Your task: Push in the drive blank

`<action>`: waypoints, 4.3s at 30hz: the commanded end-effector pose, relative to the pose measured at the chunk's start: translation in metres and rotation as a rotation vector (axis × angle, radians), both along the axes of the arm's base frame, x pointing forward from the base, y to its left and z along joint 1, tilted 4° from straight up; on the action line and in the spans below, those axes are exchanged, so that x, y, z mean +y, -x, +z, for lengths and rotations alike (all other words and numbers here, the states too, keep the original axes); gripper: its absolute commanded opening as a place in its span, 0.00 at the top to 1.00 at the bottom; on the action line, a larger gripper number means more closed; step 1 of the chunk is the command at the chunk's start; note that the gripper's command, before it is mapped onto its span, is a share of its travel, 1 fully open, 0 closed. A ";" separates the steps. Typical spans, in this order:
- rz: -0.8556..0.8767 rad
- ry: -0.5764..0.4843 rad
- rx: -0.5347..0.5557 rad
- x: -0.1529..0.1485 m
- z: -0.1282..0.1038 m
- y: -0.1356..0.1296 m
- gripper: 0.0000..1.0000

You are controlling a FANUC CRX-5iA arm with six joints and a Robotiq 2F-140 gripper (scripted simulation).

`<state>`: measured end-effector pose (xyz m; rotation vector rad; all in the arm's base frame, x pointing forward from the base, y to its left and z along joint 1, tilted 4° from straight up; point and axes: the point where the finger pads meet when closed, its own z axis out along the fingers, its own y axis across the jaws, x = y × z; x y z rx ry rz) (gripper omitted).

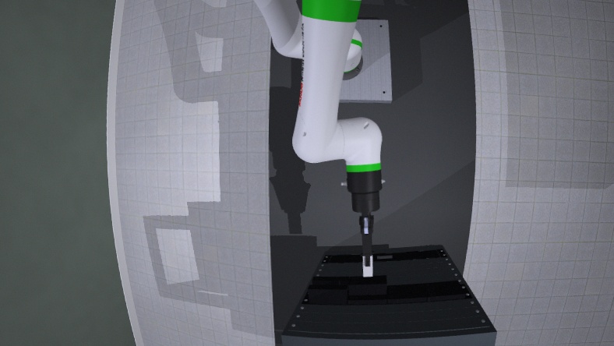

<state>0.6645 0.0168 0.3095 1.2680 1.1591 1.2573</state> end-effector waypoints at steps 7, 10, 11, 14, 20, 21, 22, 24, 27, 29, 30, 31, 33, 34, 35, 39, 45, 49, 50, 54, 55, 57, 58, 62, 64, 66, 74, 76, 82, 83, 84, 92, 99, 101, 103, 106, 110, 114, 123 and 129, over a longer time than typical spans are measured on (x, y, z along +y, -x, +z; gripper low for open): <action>0.000 0.000 -0.002 0.000 0.001 -0.009 0.90; 0.000 0.000 -0.002 0.000 0.001 -0.010 0.90; 0.000 0.000 -0.002 0.000 0.001 -0.010 0.90; 0.000 0.000 -0.002 0.000 0.001 -0.010 0.90; 0.000 0.000 -0.002 0.000 0.001 -0.011 0.90; 0.000 0.000 -0.002 0.000 0.001 -0.013 0.90; 0.000 0.000 -0.002 0.000 0.001 -0.014 0.90; 0.000 0.000 -0.002 0.000 0.001 -0.016 0.90; 0.000 0.000 -0.002 0.000 0.001 -0.019 0.90; 0.000 0.000 -0.002 0.000 0.001 -0.020 0.90; 0.000 0.000 -0.002 0.000 0.001 -0.020 0.90; 0.000 0.000 -0.002 0.000 0.001 -0.020 0.90; 0.000 0.000 -0.002 0.000 0.001 -0.020 0.90; 0.000 0.000 -0.002 0.000 0.001 -0.020 0.90; 0.000 0.000 -0.002 0.000 0.001 -0.020 0.90; 0.000 0.000 -0.002 0.000 0.001 -0.021 0.90; 0.000 0.000 -0.002 0.000 0.001 -0.028 0.90; 0.000 0.000 -0.002 -0.001 0.001 -0.030 0.90; 0.000 0.000 -0.002 -0.001 0.001 -0.030 0.90; 0.000 0.000 -0.002 -0.001 0.001 -0.030 0.90; 0.000 0.000 -0.002 -0.001 0.001 -0.030 0.90; 0.000 0.000 -0.002 -0.001 0.001 -0.030 0.90; 0.000 0.000 -0.002 -0.001 0.001 -0.030 0.90; 0.000 0.000 -0.002 -0.001 0.001 -0.032 0.90; 0.000 0.000 -0.002 -0.001 0.001 -0.033 0.90; 0.000 0.000 -0.002 -0.001 0.001 -0.033 0.90; 0.000 0.000 -0.002 -0.001 0.001 -0.033 0.90; 0.000 0.000 -0.002 -0.001 0.001 -0.033 0.90; 0.000 0.000 -0.002 -0.001 0.001 -0.036 0.90; 0.000 0.000 -0.002 -0.001 0.001 -0.036 0.90; 0.000 0.000 -0.002 -0.001 0.001 -0.036 0.90; 0.000 0.000 -0.002 -0.001 0.001 -0.036 0.90; 0.000 0.000 -0.002 -0.001 0.001 -0.039 0.90; 0.000 0.000 -0.002 -0.001 0.001 -0.039 0.90; 0.000 0.000 -0.002 -0.001 0.001 -0.039 0.90; 0.000 0.000 -0.002 -0.001 0.001 -0.039 0.90; 0.000 0.000 -0.002 -0.001 0.001 -0.039 0.90; 0.000 0.000 -0.002 -0.001 0.001 -0.041 0.90; 0.000 0.000 -0.002 -0.001 0.001 -0.042 0.90; 0.000 0.000 -0.002 -0.001 0.001 -0.043 0.90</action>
